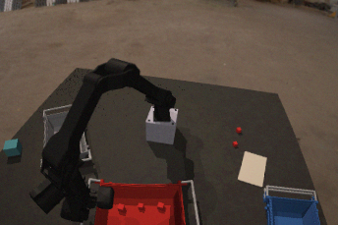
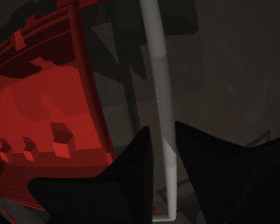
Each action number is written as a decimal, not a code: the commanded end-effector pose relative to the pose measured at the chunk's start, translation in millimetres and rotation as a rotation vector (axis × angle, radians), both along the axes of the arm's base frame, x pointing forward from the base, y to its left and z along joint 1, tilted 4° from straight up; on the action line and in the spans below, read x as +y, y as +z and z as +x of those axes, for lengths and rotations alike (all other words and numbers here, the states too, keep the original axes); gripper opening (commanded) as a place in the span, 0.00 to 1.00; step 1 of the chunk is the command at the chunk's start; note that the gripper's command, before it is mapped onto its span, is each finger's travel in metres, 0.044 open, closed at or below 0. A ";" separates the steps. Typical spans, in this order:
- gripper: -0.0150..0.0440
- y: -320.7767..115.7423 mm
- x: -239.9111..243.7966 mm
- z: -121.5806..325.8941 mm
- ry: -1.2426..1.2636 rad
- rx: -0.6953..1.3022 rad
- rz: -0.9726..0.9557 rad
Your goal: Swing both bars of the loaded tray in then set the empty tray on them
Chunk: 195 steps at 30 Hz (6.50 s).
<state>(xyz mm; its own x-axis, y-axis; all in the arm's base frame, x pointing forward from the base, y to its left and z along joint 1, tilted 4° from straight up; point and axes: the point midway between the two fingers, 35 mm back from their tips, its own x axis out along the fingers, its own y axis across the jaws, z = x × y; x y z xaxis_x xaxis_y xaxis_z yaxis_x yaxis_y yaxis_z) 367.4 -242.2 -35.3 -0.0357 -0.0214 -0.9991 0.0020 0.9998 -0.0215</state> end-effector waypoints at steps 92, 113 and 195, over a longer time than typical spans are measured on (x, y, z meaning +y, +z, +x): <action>0.39 154.4 96.2 22.2 0.027 -0.009 0.010; 0.39 48.7 331.6 1.0 0.006 0.000 0.027; 0.39 42.1 258.1 4.9 0.005 -0.005 0.015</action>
